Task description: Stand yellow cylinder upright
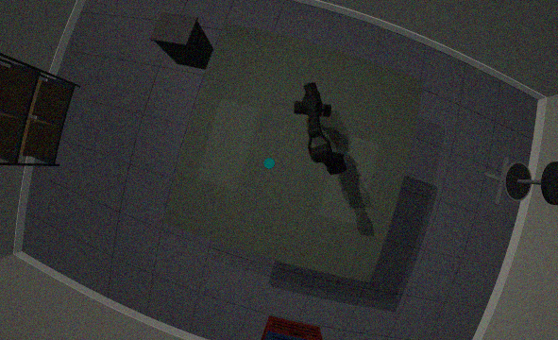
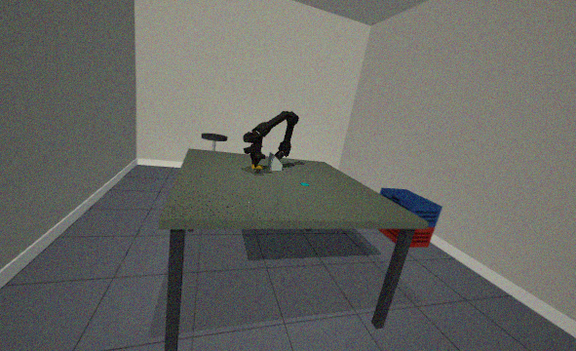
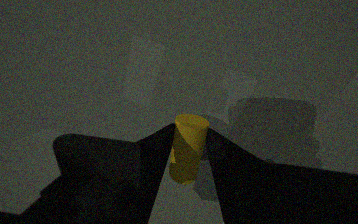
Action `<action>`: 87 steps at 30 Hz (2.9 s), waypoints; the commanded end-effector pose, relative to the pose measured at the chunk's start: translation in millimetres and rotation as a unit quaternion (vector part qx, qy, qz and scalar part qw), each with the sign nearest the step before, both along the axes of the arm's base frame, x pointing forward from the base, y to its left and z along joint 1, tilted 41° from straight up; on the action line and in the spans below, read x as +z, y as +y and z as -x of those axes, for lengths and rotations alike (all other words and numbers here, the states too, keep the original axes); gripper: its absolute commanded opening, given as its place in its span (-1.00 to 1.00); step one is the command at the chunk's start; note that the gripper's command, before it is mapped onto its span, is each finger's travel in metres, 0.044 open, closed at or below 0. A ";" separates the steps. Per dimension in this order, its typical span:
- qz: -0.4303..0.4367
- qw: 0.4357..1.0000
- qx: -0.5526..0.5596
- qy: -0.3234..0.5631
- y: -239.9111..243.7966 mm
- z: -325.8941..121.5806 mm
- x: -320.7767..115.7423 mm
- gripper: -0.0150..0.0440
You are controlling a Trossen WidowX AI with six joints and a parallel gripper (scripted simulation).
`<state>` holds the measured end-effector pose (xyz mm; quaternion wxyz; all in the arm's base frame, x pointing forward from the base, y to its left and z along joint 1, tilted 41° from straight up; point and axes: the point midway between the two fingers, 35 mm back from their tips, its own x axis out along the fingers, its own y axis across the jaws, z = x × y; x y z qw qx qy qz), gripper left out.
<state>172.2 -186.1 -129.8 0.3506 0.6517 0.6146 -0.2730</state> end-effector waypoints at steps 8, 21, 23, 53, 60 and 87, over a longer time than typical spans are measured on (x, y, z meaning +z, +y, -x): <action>-0.001 1.000 0.004 0.003 -9.9 2.0 11.9 -0.14; -0.005 1.000 0.005 0.007 -19.2 4.7 26.3 -0.14; -0.006 1.000 0.006 0.008 -20.6 5.1 28.6 -0.14; -0.010 1.000 0.018 0.007 -34.5 3.5 61.9 -0.14; -0.002 0.999 0.039 -0.008 -31.1 -12.5 72.4 -0.14; 0.021 0.990 0.120 -0.072 -5.7 -71.3 115.8 -0.14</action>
